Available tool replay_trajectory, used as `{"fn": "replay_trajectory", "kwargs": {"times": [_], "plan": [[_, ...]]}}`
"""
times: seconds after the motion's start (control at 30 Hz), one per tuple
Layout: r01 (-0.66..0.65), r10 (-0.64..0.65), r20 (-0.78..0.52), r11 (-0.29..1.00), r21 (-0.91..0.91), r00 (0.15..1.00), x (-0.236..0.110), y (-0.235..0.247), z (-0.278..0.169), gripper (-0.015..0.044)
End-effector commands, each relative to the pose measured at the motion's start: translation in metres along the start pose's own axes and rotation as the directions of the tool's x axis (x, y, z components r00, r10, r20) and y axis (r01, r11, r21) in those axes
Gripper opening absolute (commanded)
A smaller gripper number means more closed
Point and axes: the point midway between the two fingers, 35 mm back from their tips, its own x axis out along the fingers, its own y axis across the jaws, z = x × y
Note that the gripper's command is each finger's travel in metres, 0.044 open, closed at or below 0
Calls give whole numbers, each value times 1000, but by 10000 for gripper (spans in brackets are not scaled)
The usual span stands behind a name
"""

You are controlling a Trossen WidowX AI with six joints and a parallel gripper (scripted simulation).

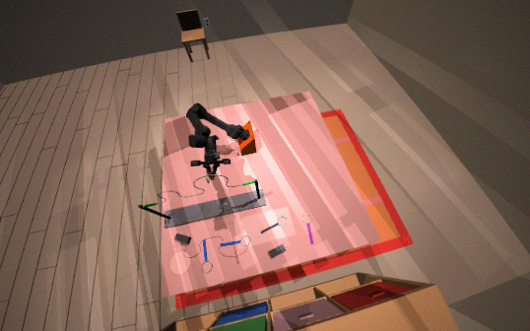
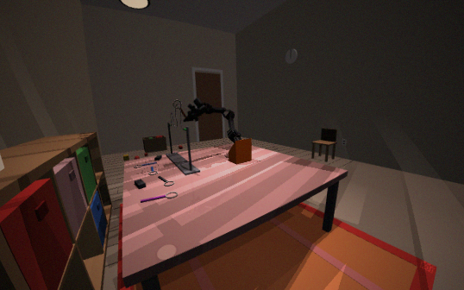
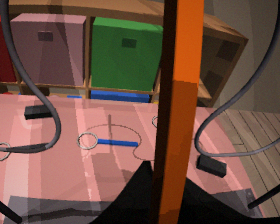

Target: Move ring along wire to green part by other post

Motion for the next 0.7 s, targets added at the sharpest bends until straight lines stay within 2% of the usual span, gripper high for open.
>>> {"fn": "replay_trajectory", "kwargs": {"times": [0.0,0.67], "plan": [[24,-24,5,999,-40,1000,0,-2,0,-150],[151,-142,54,952,-265,988,1,-13,1,-150]]}}
